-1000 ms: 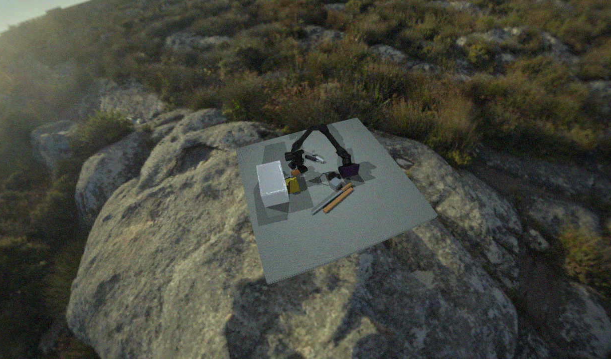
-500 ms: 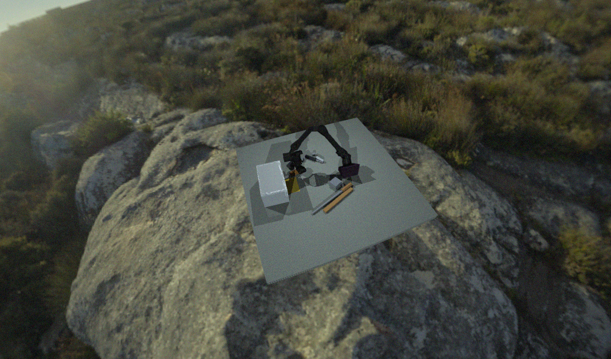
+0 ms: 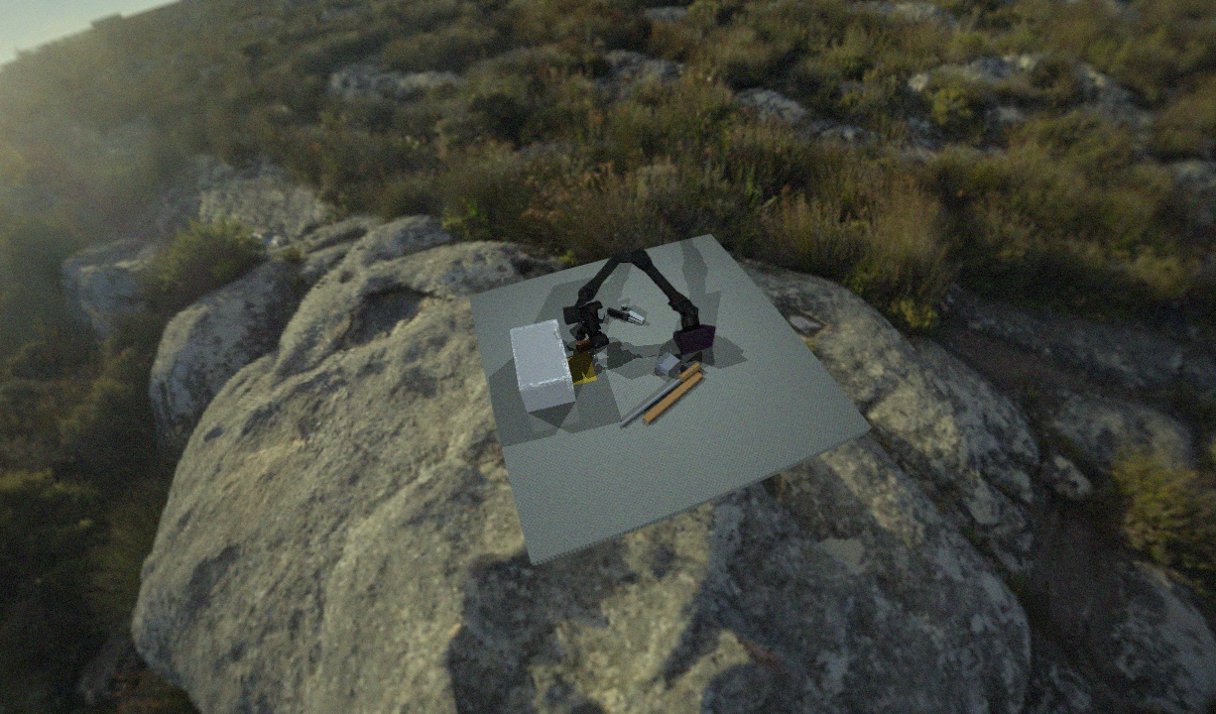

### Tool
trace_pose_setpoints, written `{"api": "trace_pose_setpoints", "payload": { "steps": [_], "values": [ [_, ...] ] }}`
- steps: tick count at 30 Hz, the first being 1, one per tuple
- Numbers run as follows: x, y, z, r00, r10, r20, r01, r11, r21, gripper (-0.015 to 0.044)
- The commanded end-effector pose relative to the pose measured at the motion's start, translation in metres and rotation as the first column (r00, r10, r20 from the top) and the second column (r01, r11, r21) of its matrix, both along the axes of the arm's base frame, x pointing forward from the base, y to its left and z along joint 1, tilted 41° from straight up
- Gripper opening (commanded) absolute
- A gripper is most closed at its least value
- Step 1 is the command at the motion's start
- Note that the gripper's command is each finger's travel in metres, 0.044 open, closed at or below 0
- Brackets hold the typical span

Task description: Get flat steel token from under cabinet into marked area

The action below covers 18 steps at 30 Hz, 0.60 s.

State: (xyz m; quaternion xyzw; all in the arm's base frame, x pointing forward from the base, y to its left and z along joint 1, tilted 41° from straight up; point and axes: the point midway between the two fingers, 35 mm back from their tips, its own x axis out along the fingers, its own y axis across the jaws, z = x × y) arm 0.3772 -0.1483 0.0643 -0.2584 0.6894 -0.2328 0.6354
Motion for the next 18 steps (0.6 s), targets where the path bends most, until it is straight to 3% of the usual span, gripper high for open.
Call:
{"api": "trace_pose_setpoints", "payload": {
  "steps": [1,18],
  "values": [
    [-0.001,0.006,-0.007,1.000,0.006,-0.009,-0.006,1.000,0.002,0.0000],
    [-0.003,0.017,-0.016,1.000,0.006,-0.009,-0.006,1.000,0.003,0.0000]
  ]
}}
